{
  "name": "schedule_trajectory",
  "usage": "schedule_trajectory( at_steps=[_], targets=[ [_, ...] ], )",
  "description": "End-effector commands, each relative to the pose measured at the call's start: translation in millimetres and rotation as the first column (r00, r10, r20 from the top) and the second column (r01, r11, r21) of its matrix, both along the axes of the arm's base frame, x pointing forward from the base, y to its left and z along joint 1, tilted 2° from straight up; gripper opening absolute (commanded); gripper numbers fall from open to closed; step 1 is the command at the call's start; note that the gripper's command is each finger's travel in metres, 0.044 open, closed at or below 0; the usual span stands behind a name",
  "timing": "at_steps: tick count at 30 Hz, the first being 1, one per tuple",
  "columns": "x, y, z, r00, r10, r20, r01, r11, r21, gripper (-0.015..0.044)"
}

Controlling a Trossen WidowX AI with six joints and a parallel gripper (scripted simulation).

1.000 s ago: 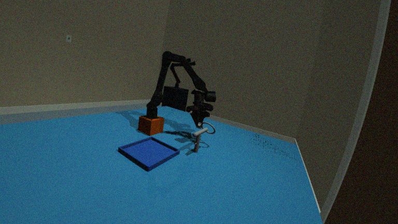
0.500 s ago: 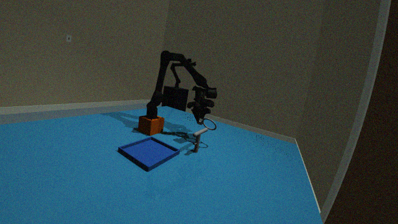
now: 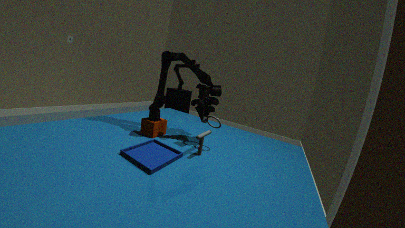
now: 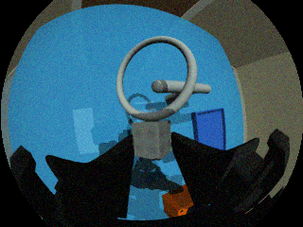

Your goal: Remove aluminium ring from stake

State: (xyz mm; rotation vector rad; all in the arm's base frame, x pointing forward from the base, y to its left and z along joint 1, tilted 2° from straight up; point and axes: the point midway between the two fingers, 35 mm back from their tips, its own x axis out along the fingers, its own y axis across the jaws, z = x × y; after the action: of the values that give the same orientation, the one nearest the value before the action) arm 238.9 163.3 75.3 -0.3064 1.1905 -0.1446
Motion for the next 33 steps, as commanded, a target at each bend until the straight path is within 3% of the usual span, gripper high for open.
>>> schedule_trajectory(
  at_steps=[1, 33],
  targets=[
    [2.9, 1.4, 11.0, 1.0, -0.001, 0.016, 0.001, 1.0, 0.008, 0.0],
    [37.9, 9.6, 22.3, 1.0, -0.002, 0.017, 0.001, 1.0, 0.01, 0.0]
  ],
)
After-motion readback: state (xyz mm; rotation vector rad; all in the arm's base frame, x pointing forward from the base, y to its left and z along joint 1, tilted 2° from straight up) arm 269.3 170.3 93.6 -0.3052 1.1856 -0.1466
